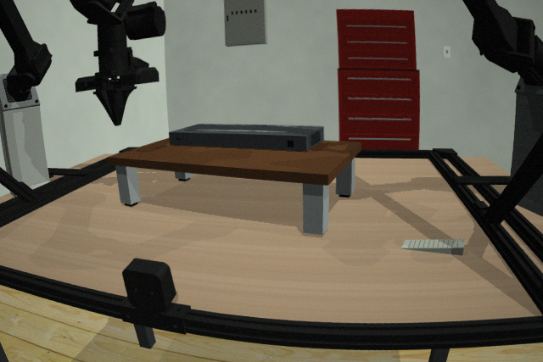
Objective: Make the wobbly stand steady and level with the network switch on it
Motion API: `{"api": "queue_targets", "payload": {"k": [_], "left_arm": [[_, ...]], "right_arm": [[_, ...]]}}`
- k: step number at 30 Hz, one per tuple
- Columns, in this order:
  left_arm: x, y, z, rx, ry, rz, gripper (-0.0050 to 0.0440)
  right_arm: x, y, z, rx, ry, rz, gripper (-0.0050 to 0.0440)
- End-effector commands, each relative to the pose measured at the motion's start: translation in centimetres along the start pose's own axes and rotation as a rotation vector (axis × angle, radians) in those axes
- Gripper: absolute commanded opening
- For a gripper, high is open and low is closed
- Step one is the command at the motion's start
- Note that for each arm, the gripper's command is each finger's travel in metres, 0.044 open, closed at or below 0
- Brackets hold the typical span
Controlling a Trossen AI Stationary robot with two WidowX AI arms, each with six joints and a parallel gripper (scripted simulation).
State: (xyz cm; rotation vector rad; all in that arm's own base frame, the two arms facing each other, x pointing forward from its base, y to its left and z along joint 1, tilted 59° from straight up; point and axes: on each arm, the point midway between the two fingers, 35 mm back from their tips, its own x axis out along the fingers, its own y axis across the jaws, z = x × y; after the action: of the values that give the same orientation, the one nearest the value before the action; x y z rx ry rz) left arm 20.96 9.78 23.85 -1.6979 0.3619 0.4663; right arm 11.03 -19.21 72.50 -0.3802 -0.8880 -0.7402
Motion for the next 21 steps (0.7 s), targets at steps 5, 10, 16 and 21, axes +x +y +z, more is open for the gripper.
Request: {"api": "queue_targets", "payload": {"k": [5,10,16,21], "left_arm": [[0.0,0.0,0.0,0.000,0.000,0.000,0.0000],[0.0,0.0,0.0,0.000,0.000,0.000,0.0000],[0.0,0.0,0.0,0.000,0.000,0.000,0.0000],[0.0,0.0,0.0,0.000,0.000,0.000,0.0000]], "right_arm": [[-2.9,-1.6,-13.1,0.300,0.418,-0.037,0.0000],[-2.9,-1.6,-13.1,0.310,0.431,-0.038,0.0000],[-5.7,-1.9,-18.9,0.478,0.632,-0.096,0.0000],[-10.4,-1.5,-24.7,0.695,0.864,-0.182,0.0000]]}}
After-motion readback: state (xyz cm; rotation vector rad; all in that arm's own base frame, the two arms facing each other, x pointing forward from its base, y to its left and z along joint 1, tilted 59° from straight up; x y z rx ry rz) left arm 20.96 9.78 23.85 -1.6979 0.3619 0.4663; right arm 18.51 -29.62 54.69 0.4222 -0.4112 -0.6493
